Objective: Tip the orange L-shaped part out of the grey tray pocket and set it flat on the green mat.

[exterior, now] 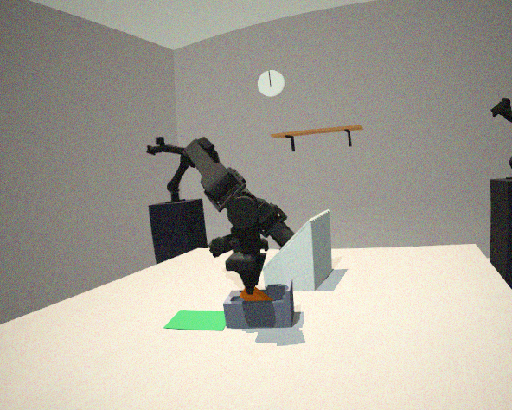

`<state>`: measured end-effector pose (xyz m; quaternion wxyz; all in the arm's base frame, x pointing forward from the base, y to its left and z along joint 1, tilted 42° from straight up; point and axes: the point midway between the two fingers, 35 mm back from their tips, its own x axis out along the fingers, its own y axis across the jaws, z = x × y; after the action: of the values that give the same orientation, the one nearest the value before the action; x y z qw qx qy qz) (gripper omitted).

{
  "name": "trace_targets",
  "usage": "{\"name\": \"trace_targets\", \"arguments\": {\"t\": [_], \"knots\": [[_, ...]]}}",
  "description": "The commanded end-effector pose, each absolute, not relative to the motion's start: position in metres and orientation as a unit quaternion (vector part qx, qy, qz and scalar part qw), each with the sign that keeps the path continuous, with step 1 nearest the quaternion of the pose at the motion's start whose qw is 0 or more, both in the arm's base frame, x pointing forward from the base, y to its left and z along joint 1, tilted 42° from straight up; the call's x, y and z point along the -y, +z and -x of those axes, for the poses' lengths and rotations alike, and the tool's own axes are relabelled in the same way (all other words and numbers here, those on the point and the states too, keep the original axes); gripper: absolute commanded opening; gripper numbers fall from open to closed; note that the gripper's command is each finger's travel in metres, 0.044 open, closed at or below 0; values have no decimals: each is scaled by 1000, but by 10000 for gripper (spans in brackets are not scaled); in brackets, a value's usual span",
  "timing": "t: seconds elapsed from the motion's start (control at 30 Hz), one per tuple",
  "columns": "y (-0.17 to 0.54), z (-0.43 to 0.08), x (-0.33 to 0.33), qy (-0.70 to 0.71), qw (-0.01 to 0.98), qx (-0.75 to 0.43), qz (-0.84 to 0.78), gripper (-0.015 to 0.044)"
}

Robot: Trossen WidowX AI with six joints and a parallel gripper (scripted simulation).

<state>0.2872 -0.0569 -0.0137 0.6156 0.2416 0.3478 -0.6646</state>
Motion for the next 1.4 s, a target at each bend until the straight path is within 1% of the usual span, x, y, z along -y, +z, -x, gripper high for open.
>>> {"name": "trace_targets", "arguments": {"t": [0.0,0.33,0.53,0.83,0.9,0.93,1.37], "knots": [[-19,-285,62,-665,616,-349,-238,280],[-28,-283,70,-665,616,-348,-237,280],[-26,-284,68,-666,615,-348,-241,122],[-26,-284,68,-666,615,-348,-241,62],[-26,-284,68,-666,615,-348,-241,10],[-26,-284,68,-666,615,-348,-241,0],[-19,-285,62,-665,616,-348,-239,0]]}}
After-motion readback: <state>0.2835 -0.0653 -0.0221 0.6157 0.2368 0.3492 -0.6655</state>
